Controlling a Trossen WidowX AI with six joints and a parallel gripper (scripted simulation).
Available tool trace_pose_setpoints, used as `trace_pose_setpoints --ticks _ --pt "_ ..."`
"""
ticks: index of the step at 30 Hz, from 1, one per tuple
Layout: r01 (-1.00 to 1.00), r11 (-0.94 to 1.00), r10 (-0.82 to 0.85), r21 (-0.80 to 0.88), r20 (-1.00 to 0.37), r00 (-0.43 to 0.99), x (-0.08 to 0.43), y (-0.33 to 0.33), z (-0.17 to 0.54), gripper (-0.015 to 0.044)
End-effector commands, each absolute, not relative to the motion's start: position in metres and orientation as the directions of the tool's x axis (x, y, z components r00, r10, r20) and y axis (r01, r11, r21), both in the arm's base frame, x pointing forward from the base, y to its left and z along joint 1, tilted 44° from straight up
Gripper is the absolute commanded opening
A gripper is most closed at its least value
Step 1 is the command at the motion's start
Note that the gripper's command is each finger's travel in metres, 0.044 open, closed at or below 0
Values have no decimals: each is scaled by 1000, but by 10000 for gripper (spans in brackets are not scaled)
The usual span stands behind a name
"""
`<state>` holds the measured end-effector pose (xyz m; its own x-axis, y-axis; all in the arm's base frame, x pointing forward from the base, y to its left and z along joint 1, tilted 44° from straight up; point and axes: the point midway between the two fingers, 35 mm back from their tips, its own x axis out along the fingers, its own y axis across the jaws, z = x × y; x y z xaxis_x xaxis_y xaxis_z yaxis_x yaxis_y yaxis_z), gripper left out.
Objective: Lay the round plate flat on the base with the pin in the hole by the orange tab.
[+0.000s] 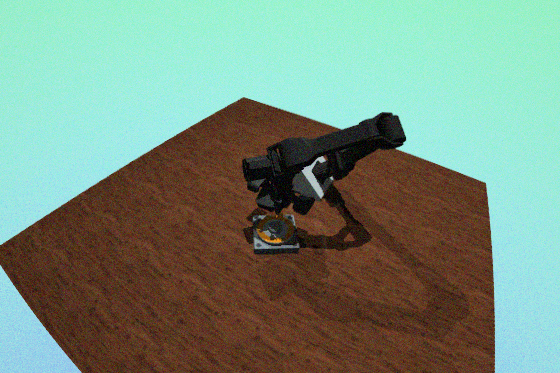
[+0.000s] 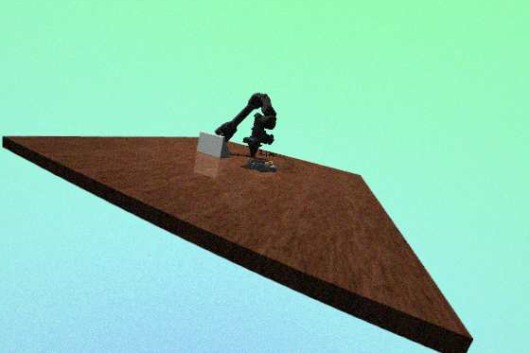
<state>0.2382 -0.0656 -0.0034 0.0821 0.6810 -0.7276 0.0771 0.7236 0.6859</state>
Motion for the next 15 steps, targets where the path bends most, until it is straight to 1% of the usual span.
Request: trace_pose_setpoints --ticks 1,15 --pt "80 719 686 690 -723 82 236 -60 1 0" --pt "80 719 686 691 -723 82 235 -53 9 0"
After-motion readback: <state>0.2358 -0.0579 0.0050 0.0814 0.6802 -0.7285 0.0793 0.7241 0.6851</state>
